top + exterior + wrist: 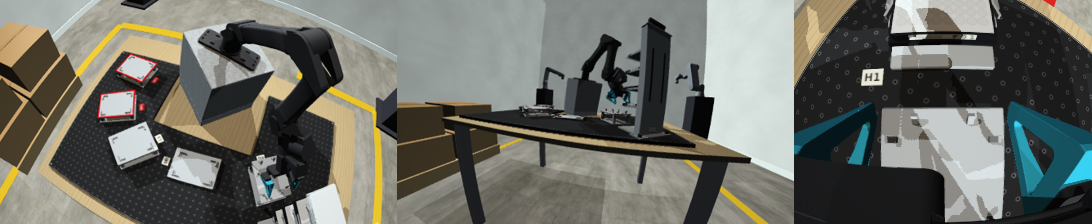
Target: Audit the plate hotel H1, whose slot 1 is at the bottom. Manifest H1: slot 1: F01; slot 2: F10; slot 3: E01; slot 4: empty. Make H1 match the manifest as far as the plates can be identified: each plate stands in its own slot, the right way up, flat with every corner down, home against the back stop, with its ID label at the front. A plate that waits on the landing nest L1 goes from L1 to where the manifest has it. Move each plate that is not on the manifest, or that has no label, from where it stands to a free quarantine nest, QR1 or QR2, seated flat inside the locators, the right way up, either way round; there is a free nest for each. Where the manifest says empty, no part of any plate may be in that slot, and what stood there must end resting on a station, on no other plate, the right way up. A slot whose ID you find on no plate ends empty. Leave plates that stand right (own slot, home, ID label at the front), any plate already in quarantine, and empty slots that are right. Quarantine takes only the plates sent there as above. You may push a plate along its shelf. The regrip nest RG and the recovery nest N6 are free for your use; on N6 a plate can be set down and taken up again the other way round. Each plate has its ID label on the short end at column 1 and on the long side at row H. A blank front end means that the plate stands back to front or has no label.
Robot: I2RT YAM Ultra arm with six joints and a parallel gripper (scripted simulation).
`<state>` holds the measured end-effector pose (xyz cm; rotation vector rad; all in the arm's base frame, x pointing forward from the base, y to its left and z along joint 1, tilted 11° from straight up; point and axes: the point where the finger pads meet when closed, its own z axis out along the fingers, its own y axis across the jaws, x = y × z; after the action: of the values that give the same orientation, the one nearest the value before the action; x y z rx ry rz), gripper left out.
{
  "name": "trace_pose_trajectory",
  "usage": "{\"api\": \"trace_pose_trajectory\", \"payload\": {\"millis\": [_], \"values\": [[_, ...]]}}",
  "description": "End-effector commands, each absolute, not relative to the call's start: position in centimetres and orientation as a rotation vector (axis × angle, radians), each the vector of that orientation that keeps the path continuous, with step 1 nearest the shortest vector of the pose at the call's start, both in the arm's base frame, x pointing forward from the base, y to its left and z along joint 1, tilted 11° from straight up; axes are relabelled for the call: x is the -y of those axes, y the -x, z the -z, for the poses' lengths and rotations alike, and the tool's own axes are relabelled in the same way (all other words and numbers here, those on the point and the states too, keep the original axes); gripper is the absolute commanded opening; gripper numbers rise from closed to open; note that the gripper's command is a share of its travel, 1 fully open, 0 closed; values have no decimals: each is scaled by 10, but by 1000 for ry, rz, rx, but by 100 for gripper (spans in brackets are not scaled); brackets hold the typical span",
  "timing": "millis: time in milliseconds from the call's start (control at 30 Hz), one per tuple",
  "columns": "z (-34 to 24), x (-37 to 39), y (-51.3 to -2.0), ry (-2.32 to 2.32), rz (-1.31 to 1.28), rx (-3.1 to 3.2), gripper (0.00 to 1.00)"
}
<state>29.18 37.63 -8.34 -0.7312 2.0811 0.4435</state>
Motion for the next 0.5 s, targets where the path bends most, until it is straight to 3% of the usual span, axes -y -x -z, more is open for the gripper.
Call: {"api": "trace_pose_trajectory", "payload": {"millis": [0,467], "values": [[78,-379,-294,725,-451,-2069,100],[83,-366,-279,726,-450,-2070,100]]}}
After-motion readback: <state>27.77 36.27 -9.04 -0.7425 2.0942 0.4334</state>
